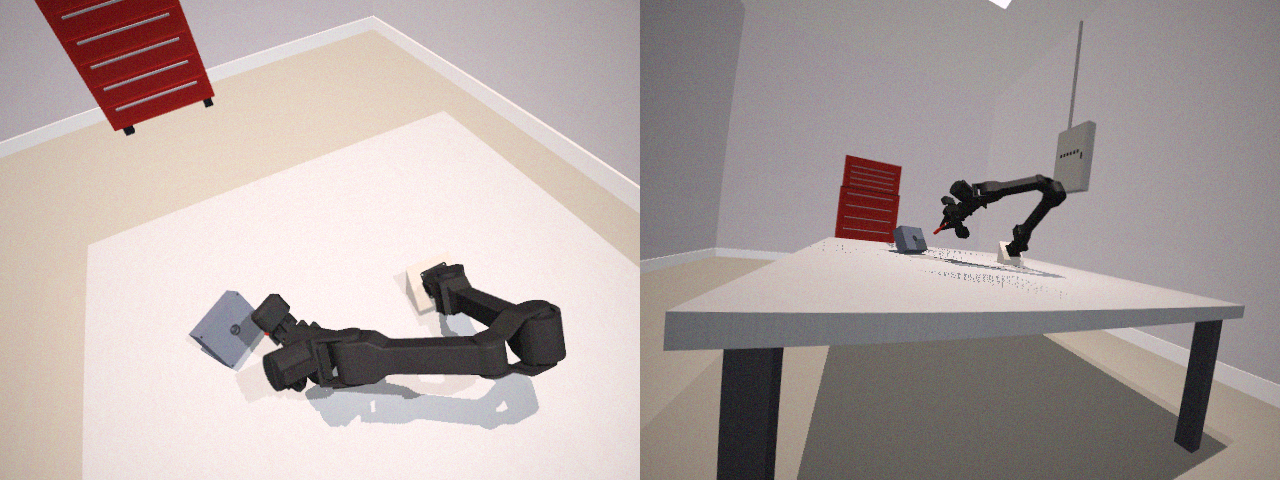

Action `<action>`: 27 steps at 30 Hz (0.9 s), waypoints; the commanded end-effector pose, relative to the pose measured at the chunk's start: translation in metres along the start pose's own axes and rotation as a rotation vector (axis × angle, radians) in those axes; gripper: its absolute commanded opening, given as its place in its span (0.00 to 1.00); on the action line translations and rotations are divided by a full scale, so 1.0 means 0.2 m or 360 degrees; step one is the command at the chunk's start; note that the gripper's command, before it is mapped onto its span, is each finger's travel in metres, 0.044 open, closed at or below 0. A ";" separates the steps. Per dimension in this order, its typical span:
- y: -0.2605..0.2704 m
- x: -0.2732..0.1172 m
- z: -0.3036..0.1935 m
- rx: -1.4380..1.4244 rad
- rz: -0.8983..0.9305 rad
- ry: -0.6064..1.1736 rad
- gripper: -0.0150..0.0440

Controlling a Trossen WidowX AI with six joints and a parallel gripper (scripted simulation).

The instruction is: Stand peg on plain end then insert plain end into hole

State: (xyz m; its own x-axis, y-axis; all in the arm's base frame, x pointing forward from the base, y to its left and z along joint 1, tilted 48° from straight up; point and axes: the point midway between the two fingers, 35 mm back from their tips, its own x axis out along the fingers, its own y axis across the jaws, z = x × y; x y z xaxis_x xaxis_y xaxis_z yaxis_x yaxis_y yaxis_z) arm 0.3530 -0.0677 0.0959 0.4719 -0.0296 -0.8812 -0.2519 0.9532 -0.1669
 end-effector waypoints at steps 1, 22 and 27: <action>-0.01 0.01 0.02 -0.0022 -0.0048 -0.0020 0.25; -0.05 0.14 0.07 -0.0042 -0.0110 -0.0057 0.25; -0.06 0.17 0.08 -0.0047 -0.0126 -0.0066 0.25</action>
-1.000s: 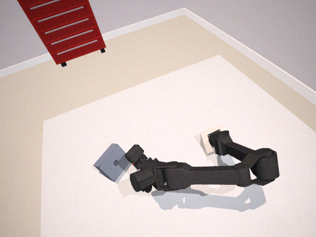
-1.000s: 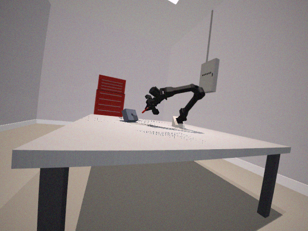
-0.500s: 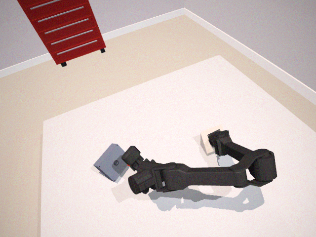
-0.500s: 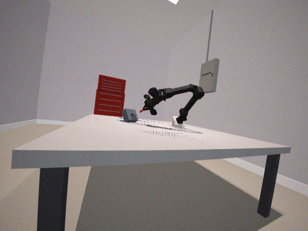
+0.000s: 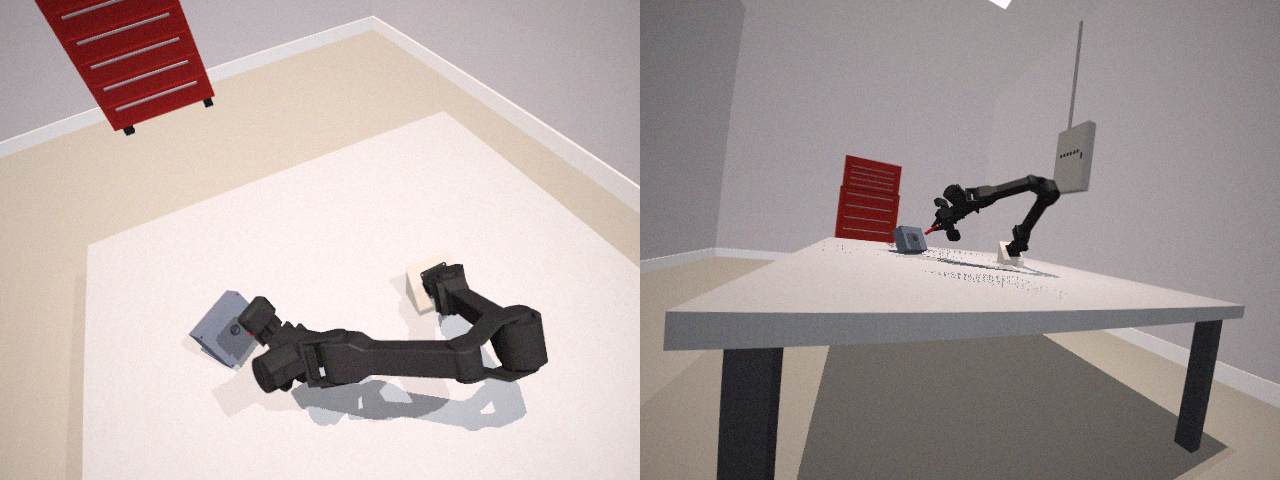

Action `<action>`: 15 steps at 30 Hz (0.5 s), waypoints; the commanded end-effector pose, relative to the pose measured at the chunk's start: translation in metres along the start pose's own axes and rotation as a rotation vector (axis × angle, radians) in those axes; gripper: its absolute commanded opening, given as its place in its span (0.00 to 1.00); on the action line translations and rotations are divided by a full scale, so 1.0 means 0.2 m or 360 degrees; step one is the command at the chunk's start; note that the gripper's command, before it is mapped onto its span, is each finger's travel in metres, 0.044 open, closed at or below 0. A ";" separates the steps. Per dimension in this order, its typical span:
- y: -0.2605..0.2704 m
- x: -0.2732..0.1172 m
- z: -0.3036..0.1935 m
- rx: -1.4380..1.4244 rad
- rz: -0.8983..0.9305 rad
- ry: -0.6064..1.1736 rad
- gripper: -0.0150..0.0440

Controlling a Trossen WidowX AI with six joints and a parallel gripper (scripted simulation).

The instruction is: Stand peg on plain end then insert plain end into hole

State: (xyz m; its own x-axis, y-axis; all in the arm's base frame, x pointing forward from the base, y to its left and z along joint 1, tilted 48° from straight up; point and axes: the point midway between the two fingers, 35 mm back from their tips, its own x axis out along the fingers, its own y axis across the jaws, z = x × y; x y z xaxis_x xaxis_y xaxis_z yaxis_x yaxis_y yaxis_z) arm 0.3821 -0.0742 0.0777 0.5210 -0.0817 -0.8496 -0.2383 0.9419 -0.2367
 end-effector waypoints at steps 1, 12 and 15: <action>-0.01 0.03 0.01 -0.0010 -0.0021 -0.0006 0.25; -0.02 0.11 0.03 -0.0020 -0.0057 -0.0027 0.25; -0.02 0.11 0.03 -0.0019 -0.0059 -0.0029 0.25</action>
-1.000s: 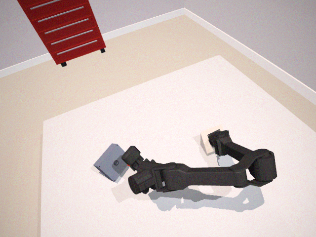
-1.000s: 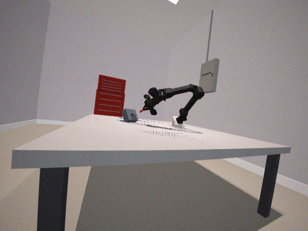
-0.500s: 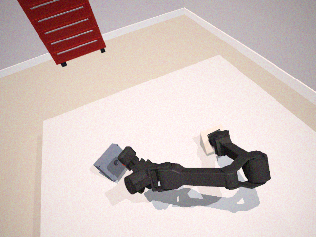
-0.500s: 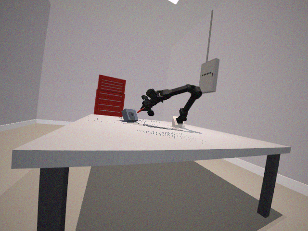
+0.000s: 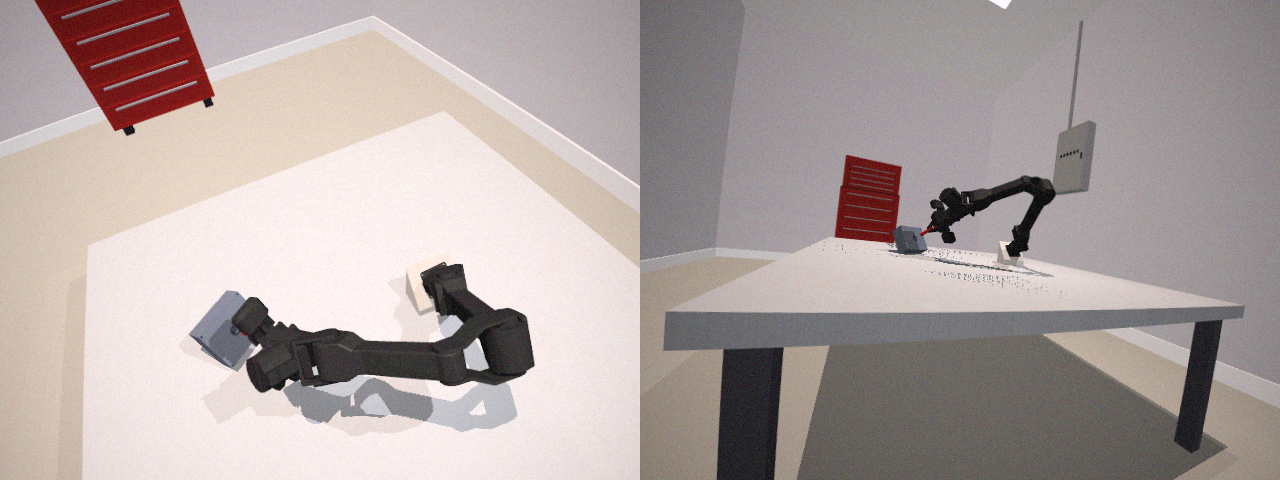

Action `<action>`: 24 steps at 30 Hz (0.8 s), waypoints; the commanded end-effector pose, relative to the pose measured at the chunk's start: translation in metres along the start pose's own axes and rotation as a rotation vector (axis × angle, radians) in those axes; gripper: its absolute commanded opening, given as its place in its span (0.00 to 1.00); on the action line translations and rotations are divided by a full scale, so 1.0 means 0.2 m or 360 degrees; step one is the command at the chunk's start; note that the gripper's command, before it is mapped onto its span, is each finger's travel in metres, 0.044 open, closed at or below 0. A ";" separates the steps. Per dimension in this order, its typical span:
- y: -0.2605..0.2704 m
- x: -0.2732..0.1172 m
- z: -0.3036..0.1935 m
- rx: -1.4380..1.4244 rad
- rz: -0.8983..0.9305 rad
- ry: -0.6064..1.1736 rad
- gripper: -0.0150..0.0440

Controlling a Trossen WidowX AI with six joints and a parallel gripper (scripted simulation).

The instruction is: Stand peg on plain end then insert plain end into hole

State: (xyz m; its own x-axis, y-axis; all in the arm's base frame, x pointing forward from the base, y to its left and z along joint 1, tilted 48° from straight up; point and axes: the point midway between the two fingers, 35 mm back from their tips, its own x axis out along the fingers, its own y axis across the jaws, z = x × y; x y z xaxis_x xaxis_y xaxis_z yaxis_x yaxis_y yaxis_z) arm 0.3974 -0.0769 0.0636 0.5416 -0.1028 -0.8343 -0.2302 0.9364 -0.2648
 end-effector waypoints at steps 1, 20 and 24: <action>0.00 0.02 0.00 -0.0004 -0.0016 -0.0003 0.25; 0.00 0.12 0.00 -0.0004 -0.0026 -0.0011 0.25; 0.00 0.15 0.00 -0.0004 -0.0026 -0.0011 0.25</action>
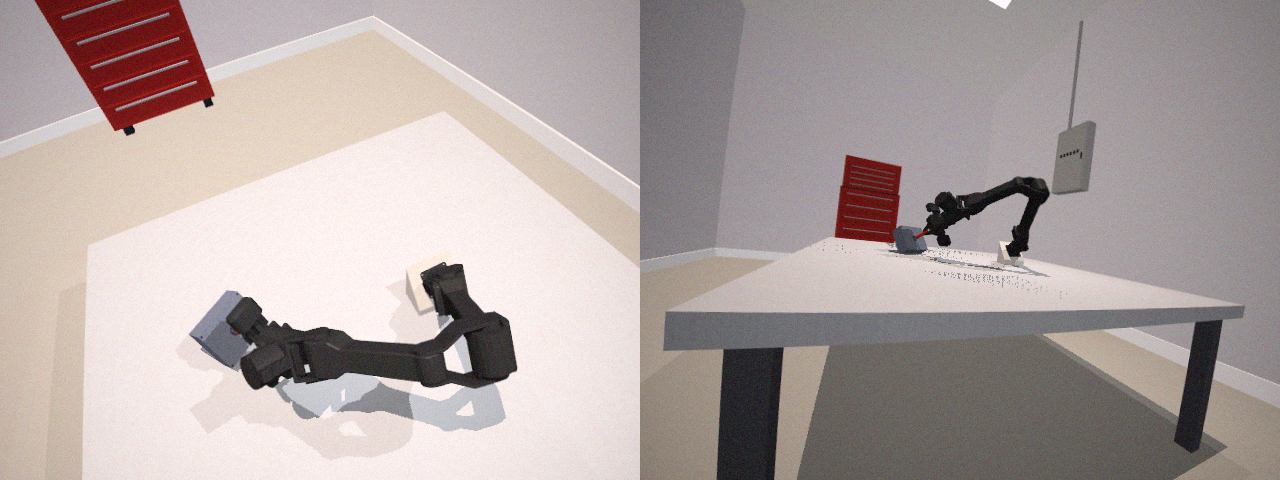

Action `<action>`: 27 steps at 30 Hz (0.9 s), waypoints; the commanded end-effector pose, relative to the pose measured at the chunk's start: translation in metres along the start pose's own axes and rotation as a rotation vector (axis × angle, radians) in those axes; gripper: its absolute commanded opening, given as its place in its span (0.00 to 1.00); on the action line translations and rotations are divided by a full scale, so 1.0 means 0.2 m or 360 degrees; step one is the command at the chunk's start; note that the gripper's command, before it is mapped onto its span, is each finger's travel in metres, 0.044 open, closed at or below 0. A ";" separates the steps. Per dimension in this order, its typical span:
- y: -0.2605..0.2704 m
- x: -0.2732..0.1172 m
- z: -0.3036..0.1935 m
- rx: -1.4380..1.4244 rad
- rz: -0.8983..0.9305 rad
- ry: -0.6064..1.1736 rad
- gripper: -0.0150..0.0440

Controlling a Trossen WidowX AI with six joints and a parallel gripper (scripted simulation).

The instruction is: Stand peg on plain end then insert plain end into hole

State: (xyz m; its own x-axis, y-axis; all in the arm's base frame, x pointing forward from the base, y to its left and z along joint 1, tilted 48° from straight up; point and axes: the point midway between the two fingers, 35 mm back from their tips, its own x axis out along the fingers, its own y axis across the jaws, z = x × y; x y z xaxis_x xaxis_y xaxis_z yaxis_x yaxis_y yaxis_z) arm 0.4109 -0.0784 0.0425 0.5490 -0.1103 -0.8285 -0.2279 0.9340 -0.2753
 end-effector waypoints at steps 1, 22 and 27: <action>-0.01 0.03 0.00 0.0002 -0.0010 -0.0001 0.25; 0.00 0.02 0.00 0.0000 0.0000 0.0000 0.25; -0.01 0.03 0.00 0.0000 0.0000 0.0000 0.25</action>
State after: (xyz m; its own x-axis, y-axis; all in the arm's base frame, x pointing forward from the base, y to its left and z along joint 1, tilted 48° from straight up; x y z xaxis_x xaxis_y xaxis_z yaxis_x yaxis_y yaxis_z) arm 0.4127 -0.0795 0.0387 0.5456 -0.1107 -0.8307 -0.2273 0.9345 -0.2738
